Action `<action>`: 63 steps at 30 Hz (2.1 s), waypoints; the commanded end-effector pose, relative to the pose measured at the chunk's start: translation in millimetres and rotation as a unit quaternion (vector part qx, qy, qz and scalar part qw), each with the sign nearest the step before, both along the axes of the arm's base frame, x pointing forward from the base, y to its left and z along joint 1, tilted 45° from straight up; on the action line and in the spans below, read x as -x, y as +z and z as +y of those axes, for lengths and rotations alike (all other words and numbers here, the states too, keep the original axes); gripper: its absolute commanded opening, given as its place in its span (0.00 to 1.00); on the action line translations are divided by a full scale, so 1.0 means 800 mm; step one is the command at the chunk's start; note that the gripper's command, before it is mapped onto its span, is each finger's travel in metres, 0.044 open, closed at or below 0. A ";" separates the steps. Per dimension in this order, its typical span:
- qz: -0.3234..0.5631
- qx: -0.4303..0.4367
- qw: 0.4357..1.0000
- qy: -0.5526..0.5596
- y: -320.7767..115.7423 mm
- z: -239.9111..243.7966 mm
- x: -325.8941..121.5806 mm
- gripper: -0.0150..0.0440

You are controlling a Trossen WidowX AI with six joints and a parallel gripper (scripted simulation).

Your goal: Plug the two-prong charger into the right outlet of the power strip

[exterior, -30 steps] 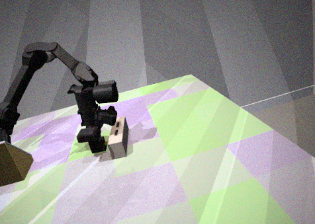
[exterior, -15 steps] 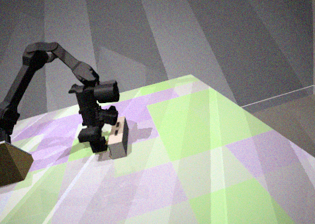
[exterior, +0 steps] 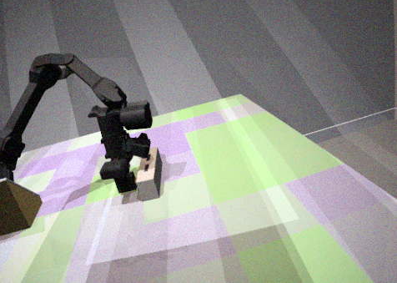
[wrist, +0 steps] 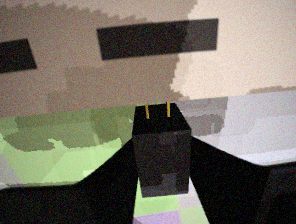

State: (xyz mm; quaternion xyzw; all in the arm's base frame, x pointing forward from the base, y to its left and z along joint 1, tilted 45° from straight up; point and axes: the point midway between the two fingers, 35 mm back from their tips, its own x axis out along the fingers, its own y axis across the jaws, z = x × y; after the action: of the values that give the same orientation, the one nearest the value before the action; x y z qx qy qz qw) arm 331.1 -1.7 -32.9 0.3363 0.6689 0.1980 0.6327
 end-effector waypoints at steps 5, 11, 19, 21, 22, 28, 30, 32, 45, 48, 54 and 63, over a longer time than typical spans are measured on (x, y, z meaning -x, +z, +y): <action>0.001 -0.002 1.000 -0.002 0.001 0.000 -0.001 0.25; 0.001 -0.002 1.000 -0.002 0.001 0.000 -0.001 0.25; 0.001 -0.002 1.000 -0.002 0.001 0.000 -0.001 0.25; 0.001 -0.002 1.000 -0.002 0.001 0.000 -0.001 0.25; 0.001 -0.002 1.000 -0.002 0.001 0.000 -0.001 0.25; 0.001 -0.002 1.000 -0.002 0.000 0.000 -0.003 0.25; 0.001 -0.002 1.000 -0.002 0.000 0.000 -0.004 0.25; 0.001 -0.002 1.000 -0.002 0.000 0.000 -0.005 0.25; 0.001 -0.002 1.000 -0.002 0.000 -0.001 -0.010 0.25; 0.000 -0.002 1.000 -0.002 0.000 -0.001 -0.011 0.25; 0.000 -0.002 1.000 -0.002 0.000 -0.002 -0.014 0.25; 0.000 -0.002 1.000 -0.002 0.000 -0.003 -0.017 0.25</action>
State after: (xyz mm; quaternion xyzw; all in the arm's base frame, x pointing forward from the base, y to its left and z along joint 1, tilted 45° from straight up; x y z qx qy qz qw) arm 342.0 -3.7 -33.6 0.3379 0.6702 0.1981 0.6304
